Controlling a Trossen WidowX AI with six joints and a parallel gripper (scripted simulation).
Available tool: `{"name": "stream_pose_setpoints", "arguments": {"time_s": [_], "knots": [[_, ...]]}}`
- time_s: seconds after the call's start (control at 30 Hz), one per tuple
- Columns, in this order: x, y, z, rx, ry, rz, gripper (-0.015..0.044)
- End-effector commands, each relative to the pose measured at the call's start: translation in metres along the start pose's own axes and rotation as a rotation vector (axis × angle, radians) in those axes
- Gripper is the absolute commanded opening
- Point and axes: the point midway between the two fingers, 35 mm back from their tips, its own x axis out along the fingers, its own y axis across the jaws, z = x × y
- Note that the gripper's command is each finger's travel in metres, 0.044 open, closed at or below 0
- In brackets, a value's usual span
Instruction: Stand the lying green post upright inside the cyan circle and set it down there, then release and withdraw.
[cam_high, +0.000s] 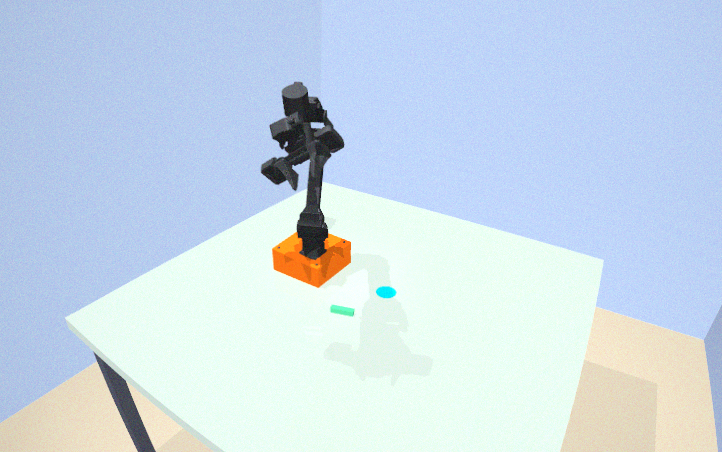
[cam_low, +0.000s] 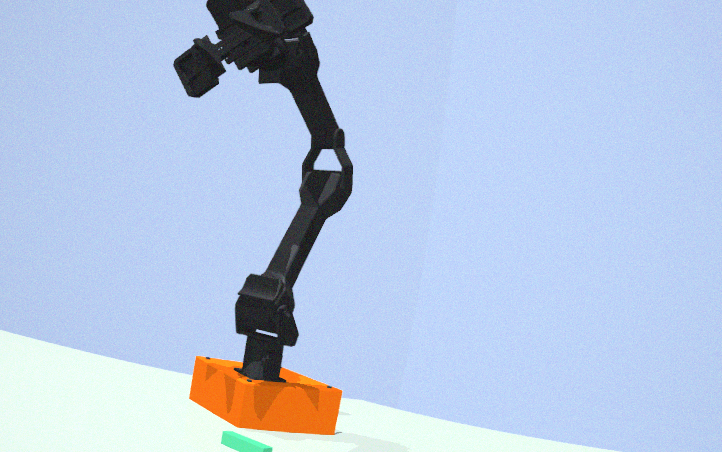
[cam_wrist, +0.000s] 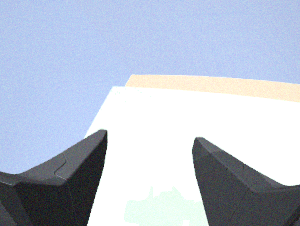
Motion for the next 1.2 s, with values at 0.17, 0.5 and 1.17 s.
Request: {"name": "stream_pose_setpoints", "arguments": {"time_s": [0.17, 0.5, 1.17], "knots": [[0.06, -0.026, -0.112, -0.46, 0.401, -0.046, 0.0233], [0.069, -0.056, -0.242, -1.071, 0.871, 0.083, 0.0233], [0.057, -0.099, -0.338, -1.55, 1.224, 0.306, 0.0233]]}}
